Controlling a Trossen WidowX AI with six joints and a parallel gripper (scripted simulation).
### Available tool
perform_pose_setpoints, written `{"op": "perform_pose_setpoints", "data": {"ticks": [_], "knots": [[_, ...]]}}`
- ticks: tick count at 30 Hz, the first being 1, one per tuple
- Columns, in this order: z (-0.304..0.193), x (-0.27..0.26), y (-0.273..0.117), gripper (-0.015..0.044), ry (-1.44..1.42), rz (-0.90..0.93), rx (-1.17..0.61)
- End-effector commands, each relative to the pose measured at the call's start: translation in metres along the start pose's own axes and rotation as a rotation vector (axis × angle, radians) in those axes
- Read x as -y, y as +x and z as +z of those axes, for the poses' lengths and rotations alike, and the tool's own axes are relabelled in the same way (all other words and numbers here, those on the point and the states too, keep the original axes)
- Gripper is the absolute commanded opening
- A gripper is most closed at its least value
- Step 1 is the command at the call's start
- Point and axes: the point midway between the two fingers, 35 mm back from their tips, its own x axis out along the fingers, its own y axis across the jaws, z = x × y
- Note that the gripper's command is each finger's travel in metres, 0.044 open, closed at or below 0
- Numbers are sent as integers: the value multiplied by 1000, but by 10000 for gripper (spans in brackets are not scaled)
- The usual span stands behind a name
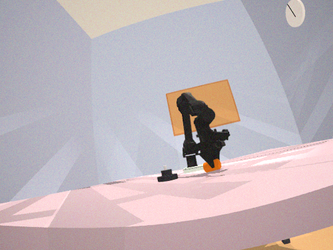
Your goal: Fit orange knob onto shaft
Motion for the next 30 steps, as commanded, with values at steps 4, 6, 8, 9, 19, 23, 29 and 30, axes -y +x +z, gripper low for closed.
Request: {"op": "perform_pose_setpoints", "data": {"ticks": [4,6,8,9,19,23,29,30], "knots": [[-5,0,-5,179,-3,0,95],[-6,0,-6,179,-3,0,116],[-7,0,-7,179,-3,0,138],[-8,0,-7,179,-3,0,148],[-13,0,-11,179,-3,1,252],[-16,0,-12,179,-3,1,294],[-20,0,-14,179,-4,1,356],[-20,0,-14,179,-4,1,367]]}}
